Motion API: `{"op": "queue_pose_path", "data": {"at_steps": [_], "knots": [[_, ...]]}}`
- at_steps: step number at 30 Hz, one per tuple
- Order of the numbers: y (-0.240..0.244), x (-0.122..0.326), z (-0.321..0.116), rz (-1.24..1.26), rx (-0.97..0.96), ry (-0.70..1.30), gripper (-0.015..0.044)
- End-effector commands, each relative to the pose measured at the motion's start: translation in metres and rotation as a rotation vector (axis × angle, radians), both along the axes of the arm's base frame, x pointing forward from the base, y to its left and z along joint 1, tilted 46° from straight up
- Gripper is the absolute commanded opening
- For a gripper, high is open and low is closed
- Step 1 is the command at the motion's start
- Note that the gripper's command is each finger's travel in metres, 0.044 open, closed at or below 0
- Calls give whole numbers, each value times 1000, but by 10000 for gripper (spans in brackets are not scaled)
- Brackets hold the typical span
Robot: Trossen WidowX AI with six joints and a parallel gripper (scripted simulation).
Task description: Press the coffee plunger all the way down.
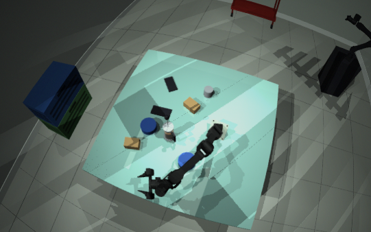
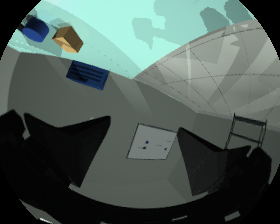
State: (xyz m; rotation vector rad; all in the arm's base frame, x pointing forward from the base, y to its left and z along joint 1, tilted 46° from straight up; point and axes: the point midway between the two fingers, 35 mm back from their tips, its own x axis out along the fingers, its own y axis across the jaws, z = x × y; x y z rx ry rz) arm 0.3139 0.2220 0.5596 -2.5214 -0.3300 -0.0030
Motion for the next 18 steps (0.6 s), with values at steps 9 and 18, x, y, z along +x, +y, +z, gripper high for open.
{"op": "queue_pose_path", "data": {"at_steps": [9,18], "knots": [[-30,36,-39,0,51,143,440],[-127,79,-130,-69,342,537,440]]}}
